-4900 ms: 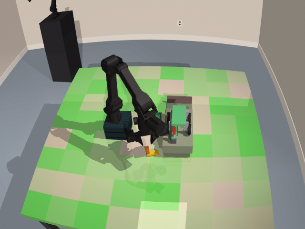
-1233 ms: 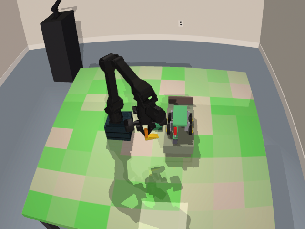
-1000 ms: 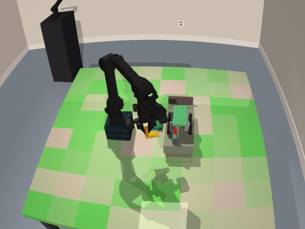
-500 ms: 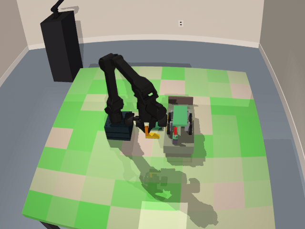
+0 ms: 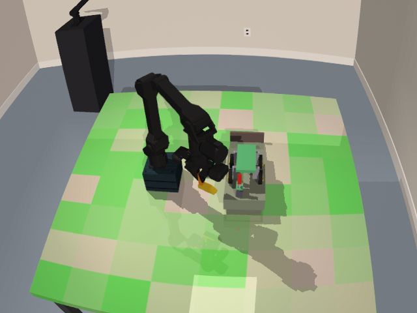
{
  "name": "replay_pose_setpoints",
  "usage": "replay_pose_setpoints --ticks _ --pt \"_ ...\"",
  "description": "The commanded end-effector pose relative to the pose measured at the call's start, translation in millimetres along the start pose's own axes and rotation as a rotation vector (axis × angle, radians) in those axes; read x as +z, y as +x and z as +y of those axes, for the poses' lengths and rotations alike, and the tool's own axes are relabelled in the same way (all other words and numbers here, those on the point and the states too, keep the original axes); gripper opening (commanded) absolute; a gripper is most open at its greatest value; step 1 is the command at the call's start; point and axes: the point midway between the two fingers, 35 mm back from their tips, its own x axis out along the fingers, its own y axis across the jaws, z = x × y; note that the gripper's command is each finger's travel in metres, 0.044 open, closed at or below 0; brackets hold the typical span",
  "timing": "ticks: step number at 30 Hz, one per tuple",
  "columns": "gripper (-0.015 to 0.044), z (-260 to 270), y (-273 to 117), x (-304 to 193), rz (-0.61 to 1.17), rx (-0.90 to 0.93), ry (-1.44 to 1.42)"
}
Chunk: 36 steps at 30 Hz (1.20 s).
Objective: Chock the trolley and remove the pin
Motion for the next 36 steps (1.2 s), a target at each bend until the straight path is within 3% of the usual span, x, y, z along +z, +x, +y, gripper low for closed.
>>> replay_pose_setpoints --ticks 1,30,36 --pt "0.0 0.2 -1.3 -0.3 0.005 -0.003 0.07" --pt "0.0 0.0 -1.3 -0.5 0.001 0.001 1.029" --pt "0.0 0.0 -1.3 -0.5 0.001 0.002 1.08"
